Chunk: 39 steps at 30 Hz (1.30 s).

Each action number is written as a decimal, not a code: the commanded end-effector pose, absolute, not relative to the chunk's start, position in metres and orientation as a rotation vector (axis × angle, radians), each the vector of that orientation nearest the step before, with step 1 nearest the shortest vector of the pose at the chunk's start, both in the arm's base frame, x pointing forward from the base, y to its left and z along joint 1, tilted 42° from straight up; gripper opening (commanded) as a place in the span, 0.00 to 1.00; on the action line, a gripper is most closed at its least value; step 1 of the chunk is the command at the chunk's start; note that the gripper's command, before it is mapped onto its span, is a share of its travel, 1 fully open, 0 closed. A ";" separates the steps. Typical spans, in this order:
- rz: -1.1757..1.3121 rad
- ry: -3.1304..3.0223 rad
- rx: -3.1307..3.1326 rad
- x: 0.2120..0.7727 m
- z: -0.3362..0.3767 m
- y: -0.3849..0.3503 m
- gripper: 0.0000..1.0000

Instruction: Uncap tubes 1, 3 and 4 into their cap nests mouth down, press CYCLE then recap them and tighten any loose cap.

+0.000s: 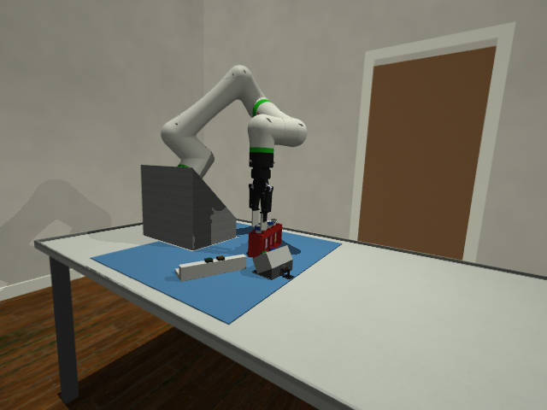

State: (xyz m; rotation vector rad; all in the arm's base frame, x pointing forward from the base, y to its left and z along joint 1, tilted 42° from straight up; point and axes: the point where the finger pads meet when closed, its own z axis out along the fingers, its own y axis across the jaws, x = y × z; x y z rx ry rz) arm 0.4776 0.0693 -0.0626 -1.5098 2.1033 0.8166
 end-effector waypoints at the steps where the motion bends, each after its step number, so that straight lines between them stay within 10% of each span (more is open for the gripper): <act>1: 0.816 2.103 -1.510 0.478 -0.063 0.070 0.35; 9: 0.816 2.103 -1.510 0.478 -0.065 0.071 0.35; 10: 0.816 2.103 -1.510 0.478 -0.065 0.071 0.00; 39: 0.561 1.448 -2.014 0.478 -0.065 0.071 0.00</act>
